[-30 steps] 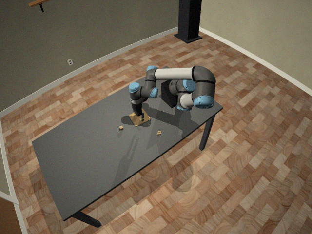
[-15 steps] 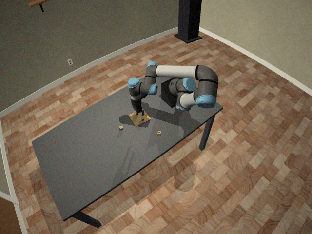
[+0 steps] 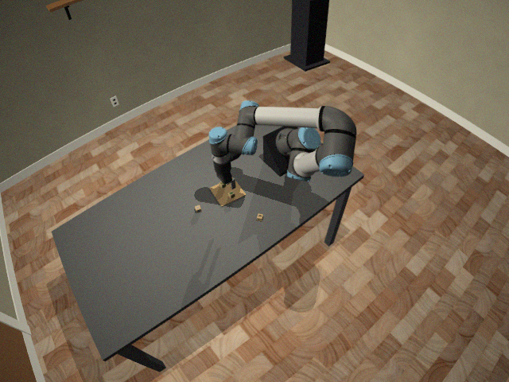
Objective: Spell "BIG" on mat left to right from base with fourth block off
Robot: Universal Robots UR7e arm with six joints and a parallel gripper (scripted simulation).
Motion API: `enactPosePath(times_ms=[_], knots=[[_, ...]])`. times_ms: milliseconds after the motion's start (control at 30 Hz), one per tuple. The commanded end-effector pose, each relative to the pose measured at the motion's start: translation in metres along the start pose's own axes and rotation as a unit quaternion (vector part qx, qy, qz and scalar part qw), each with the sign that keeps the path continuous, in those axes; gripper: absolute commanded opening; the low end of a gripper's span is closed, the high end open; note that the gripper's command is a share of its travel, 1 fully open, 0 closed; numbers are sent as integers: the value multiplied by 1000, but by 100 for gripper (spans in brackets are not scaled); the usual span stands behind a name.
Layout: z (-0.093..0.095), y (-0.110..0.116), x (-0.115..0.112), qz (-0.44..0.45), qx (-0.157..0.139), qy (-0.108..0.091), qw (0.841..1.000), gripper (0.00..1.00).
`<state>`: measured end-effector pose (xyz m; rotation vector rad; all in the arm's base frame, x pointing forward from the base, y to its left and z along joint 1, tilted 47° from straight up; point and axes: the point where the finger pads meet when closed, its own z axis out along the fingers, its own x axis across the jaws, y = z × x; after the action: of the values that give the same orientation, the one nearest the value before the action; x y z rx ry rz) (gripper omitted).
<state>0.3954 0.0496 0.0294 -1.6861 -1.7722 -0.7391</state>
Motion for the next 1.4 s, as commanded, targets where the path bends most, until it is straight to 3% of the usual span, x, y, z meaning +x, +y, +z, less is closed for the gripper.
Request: enactPosePath(times_ms=[0, 267, 600, 1167, 1367], knots=[[-1, 0, -1, 0, -1, 0, 1000, 100], [-1, 4, -2, -12, 0, -1, 1000, 100], [-4, 28, -8, -106, 0, -2, 994, 100], [-4, 80, -20, -297, 0, -3, 955, 100], [-3, 105, -24, -381, 0, -3, 925, 100]])
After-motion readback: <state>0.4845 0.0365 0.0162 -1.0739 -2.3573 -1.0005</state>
